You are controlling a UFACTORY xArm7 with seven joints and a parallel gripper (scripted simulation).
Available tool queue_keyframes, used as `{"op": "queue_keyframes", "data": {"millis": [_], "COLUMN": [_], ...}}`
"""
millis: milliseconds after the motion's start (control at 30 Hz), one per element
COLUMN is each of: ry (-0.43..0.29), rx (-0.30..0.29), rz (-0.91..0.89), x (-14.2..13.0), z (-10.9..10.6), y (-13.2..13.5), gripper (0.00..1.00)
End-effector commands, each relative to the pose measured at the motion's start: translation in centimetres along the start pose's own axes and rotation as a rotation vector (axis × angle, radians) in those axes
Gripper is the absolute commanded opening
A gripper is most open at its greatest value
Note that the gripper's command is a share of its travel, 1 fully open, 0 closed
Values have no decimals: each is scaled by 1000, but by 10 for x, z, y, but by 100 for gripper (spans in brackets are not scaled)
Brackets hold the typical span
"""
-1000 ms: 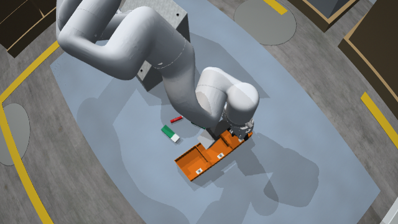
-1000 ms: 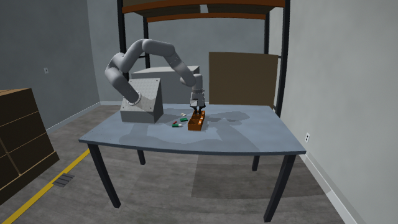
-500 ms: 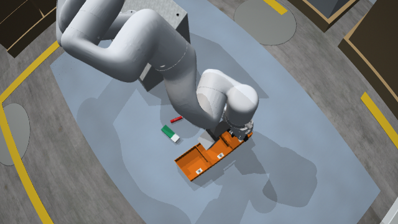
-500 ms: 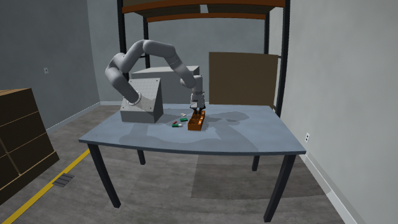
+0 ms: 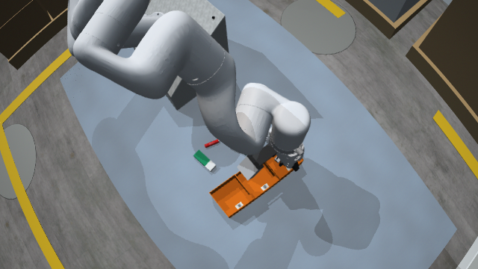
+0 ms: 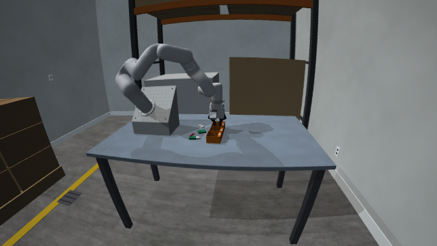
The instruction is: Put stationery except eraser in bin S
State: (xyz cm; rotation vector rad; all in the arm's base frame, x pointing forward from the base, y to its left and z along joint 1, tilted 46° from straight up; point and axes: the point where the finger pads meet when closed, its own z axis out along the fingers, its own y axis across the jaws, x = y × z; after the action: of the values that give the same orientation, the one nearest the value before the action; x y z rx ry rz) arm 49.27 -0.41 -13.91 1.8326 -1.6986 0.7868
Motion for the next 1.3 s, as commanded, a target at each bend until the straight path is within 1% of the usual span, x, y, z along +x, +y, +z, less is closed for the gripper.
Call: {"op": "queue_keyframes", "data": {"millis": [0,100,900,967,1033,1133,1267], "ry": [-3,-3,-3,-3,-3,-3,-3], "rx": [4,4,4,4,4,4,4], "rz": [0,0,0,0,0,0,0], "x": [-1,-1,-1,-1,-1,-1,-1], "z": [-2,-2,-31,-41,-41,-53,-53], "y": [-2,-2,-1,-1,-1,-1,-1], "gripper": [29,29,29,29,29,29,29]}}
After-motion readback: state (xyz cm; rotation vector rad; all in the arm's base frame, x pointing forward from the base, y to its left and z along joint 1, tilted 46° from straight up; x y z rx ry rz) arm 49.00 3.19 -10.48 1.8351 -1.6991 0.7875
